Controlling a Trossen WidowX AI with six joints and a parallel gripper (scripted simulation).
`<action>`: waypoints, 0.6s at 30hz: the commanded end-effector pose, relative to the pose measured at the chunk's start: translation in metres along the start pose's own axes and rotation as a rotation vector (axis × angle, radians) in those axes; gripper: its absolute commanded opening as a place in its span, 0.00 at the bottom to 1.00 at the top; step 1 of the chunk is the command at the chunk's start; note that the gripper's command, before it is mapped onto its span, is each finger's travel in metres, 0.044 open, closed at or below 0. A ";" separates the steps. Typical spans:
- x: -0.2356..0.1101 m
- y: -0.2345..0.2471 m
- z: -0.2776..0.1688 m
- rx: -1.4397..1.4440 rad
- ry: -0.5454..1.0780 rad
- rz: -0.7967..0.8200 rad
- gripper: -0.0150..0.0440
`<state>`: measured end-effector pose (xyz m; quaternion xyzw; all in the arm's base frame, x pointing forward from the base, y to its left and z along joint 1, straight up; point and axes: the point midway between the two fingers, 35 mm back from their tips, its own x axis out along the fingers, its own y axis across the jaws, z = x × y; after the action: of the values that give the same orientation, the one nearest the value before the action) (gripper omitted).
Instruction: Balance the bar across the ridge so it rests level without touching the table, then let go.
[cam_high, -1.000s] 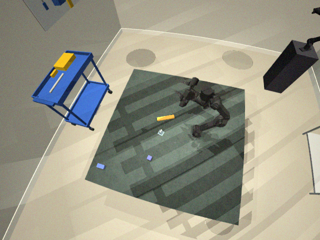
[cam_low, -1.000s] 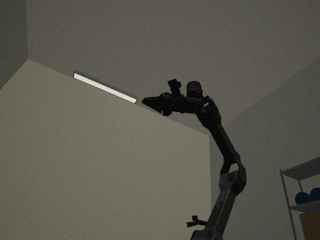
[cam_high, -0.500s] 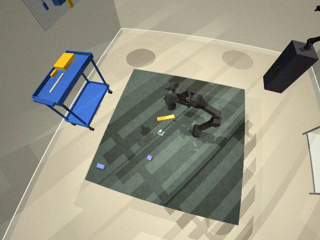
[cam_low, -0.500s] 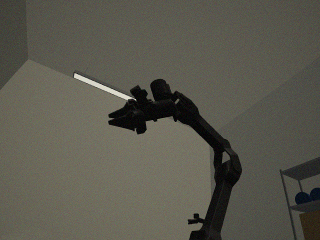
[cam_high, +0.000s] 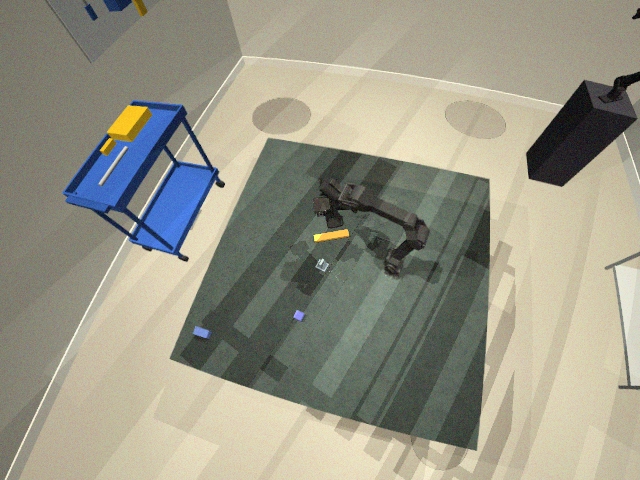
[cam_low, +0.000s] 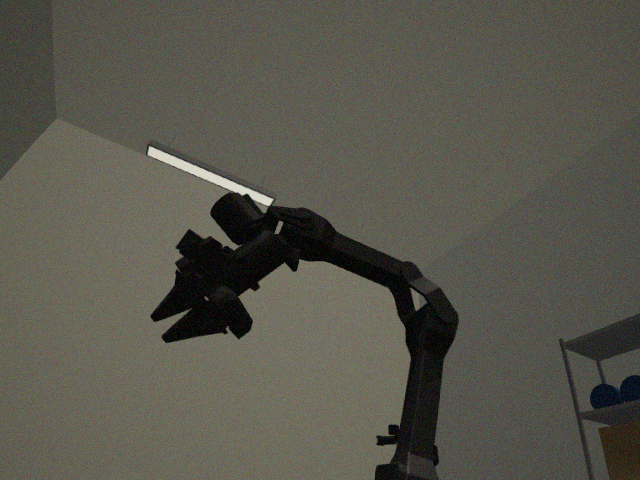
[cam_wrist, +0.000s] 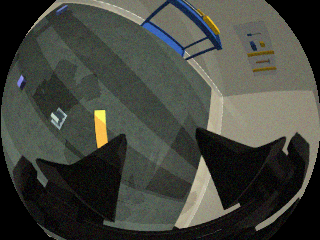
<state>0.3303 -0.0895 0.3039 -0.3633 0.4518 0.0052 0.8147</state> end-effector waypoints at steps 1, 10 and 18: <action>0.024 0.015 -0.012 0.010 0.057 0.087 0.79; 0.081 0.058 -0.052 0.051 0.220 0.332 0.79; 0.114 0.102 -0.092 0.116 0.358 0.555 0.79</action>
<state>0.3043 -0.1071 0.1459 -0.2026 0.6491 0.1244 0.7226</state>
